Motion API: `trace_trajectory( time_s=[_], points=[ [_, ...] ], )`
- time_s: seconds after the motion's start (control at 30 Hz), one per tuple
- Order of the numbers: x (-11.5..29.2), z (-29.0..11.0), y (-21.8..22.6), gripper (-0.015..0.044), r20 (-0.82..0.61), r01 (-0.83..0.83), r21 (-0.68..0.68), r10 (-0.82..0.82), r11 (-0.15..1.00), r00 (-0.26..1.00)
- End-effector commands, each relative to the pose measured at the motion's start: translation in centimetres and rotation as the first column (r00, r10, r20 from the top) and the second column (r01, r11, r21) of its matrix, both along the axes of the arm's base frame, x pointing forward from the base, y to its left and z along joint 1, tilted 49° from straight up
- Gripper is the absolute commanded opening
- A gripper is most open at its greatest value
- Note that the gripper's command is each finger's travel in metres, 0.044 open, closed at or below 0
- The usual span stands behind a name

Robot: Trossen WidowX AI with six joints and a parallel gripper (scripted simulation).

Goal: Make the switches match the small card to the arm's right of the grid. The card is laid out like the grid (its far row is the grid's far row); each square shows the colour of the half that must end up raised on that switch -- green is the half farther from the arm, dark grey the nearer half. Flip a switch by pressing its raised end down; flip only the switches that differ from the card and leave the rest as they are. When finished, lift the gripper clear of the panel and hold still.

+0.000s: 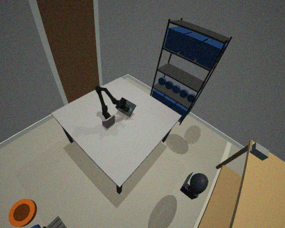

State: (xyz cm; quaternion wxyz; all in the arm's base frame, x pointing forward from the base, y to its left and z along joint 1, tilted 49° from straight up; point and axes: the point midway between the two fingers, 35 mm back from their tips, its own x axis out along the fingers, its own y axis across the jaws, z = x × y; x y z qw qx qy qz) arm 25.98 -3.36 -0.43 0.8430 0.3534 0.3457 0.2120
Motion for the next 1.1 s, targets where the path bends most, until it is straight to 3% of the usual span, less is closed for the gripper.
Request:
trace_trajectory(
  time_s=[0.0, 0.4, 0.7, 1.07],
  points=[
    [0.1, -0.1, 0.0, 0.0, -0.002, 0.003, -0.002, -0.003, 1.0, 1.0],
    [-0.1, 0.0, -0.3, 0.0, -0.004, 0.0, -0.006, 0.0, 1.0, 1.0],
    [-4.0, 2.7, -4.0, 0.0, -0.023, -0.016, -0.009, 0.016, 1.0, 1.0],
    [-4.6, 4.1, -2.5, 0.0, -0.024, -0.016, -0.007, 0.016, 1.0, 1.0]
  ],
)
